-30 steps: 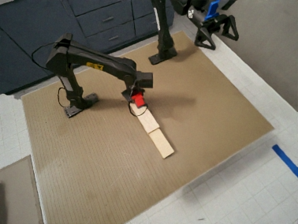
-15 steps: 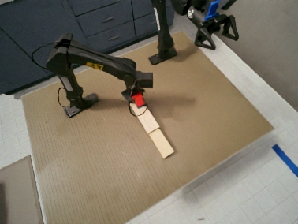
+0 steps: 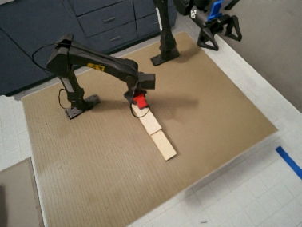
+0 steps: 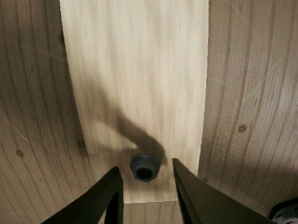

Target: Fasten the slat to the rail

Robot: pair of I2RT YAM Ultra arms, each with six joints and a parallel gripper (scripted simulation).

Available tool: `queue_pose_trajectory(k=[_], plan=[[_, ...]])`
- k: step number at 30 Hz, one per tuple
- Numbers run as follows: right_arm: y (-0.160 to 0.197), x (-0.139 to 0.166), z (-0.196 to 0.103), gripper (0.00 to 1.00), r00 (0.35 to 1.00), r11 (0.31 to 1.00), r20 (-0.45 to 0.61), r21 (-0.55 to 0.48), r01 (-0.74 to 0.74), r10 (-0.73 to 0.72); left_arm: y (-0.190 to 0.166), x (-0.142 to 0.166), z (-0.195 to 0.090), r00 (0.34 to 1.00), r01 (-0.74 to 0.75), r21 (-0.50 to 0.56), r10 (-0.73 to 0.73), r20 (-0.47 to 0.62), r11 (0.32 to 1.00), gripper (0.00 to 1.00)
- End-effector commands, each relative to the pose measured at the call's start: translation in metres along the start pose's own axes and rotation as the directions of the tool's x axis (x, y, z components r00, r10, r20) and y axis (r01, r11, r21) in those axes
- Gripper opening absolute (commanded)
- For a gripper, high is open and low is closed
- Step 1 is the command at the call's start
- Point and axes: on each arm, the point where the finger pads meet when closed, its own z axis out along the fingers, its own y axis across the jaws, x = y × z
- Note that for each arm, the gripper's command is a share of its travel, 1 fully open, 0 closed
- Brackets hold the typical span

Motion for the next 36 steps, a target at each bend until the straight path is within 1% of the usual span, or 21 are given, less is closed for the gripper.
queue_pose_trajectory(k=[1,35,36], plan=[[0.0016,-0.0037,-0.0008,0.34,1.000,1.000,0.014,-0.012,0.003,-0.003,0.0000,-0.0046,-0.0010,1.000,0.000,0.000,0.000,0.012,1.000,1.00],[0.0017,-0.0038,0.0073,0.34,1.000,1.000,0.014,-0.012,0.003,-0.003,0.0000,-0.0046,-0.0010,1.000,0.000,0.000,0.000,0.012,1.000,1.00],[0.0031,-0.0043,0.0048,0.33,1.000,1.000,0.017,-0.017,0.002,-0.002,0.0000,-0.0046,-0.0010,1.000,0.000,0.000,0.000,0.012,1.000,1.00]])
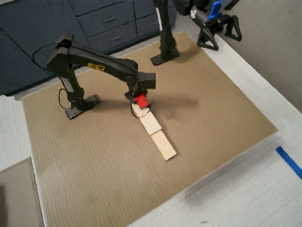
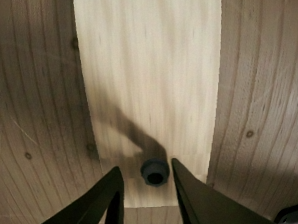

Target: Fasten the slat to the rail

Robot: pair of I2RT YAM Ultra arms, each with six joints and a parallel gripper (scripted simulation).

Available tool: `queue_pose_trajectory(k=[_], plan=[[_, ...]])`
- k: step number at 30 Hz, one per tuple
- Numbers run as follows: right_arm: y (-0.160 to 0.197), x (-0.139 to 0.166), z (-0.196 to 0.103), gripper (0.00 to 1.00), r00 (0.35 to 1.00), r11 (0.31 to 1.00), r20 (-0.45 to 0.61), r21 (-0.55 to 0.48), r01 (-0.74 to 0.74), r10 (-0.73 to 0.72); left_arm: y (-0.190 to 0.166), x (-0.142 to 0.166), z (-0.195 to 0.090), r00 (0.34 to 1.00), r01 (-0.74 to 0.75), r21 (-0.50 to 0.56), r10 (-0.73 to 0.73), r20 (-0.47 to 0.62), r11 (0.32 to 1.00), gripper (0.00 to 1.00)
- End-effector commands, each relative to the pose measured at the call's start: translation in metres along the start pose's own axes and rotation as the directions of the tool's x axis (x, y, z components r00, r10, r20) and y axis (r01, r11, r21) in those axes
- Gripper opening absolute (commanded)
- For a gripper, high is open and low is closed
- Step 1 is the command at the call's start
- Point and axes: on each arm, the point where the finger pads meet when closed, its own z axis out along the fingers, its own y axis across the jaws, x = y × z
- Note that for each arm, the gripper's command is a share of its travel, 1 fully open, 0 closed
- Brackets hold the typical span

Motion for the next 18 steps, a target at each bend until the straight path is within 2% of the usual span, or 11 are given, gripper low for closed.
queue_pose_trajectory(k=[1,12,18], plan=[[-0.0011,-0.0003,0.0016,0.31,1.000,1.000,0.002,0.001,0.002,-0.002,0.0000,-0.0046,-0.0010,1.000,0.000,0.000,0.000,0.012,1.000,1.00],[0.0018,-0.0014,-0.0034,0.15,1.000,1.000,0.008,-0.010,0.000,0.000,0.0000,-0.0046,-0.0010,1.000,0.000,0.000,0.000,0.012,1.000,1.00],[0.0018,-0.0014,-0.0034,0.12,1.000,1.000,0.008,-0.010,0.000,0.000,0.0000,-0.0046,-0.0010,1.000,0.000,0.000,0.000,0.012,1.000,1.00]])
